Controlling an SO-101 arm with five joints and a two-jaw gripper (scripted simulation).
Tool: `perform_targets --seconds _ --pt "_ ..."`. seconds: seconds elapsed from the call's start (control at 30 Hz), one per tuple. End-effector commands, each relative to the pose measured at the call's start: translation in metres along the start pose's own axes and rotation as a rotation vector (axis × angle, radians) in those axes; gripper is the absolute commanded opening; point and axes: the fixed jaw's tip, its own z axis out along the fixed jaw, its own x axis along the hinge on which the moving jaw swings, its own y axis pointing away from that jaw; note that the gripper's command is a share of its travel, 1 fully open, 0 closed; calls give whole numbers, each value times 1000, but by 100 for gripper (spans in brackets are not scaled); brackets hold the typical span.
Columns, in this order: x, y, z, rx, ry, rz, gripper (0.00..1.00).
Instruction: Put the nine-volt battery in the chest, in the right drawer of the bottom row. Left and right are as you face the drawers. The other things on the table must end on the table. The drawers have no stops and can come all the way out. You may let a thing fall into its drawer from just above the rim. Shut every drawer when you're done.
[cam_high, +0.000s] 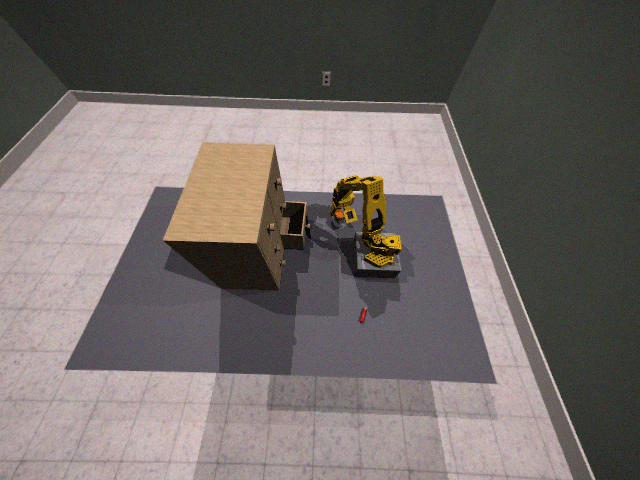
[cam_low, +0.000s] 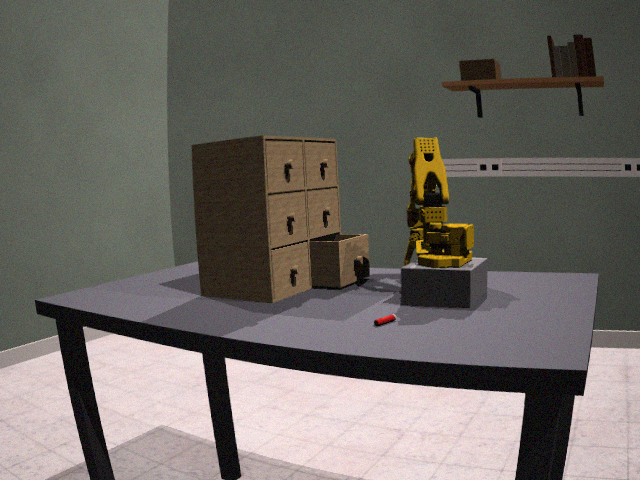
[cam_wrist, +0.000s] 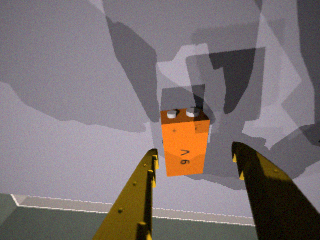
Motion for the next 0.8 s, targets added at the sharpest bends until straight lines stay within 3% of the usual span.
perform_targets --seconds 0.0,0.13,0.77 --pt "1 0 2 1 1 -1 30" --pt "2 0 12 1 1 -1 30" --pt "2 0 12 1 1 -1 30"
